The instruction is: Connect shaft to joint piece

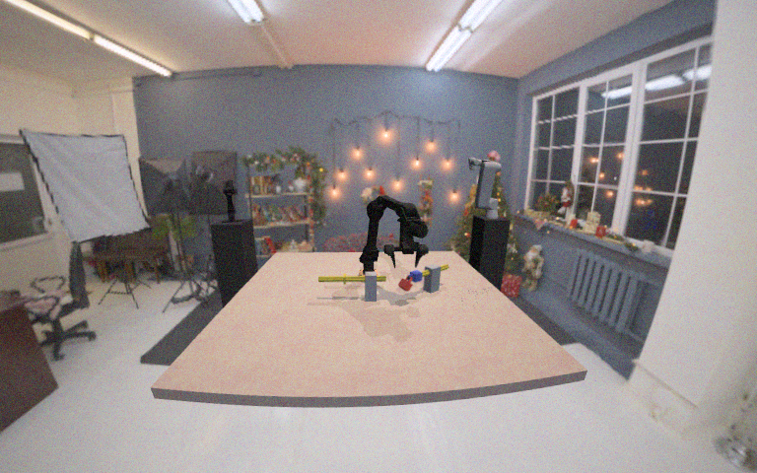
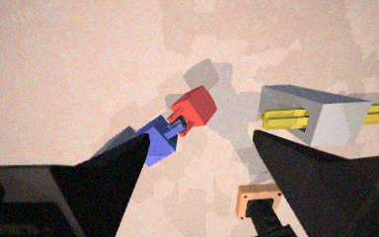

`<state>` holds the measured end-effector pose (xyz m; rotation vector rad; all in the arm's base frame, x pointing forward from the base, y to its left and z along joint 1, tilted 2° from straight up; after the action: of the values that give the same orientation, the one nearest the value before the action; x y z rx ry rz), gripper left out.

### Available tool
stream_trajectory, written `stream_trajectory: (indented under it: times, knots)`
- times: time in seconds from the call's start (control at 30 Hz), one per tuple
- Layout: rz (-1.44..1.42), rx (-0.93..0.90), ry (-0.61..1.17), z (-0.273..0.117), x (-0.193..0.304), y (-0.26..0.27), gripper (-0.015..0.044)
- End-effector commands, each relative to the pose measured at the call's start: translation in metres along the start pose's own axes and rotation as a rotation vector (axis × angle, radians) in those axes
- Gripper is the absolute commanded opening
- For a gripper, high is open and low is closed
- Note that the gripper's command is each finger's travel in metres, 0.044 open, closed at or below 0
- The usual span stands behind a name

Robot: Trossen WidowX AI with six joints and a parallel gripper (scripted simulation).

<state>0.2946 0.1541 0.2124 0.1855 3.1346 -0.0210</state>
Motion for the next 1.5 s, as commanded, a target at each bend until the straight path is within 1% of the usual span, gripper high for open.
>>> stream_trajectory:
  times: [0.0, 0.9, 1.17, 1.47]
  knots:
    - [0.09, -0.016, 0.017, 0.003, -0.004, -0.003, 0.044]
    - [0.983, -0.106, 0.235, 0.022, -0.015, -0.017, 0.044]
    - [1.004, -0.107, 0.242, 0.026, -0.016, -0.018, 0.044]
    - [1.004, -0.107, 0.242, 0.067, -0.018, -0.017, 0.044]
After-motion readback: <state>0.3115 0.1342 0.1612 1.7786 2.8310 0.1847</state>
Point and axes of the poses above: the point midway between the two fingers, 35 mm back from their tips, its own z axis out along the fingers, its own y axis across the jaws, x = y × z, the point moved 5 cm from there along -z, back along the fingers, and after that the axes turned 5 degrees about z, right-handed, at the moved point
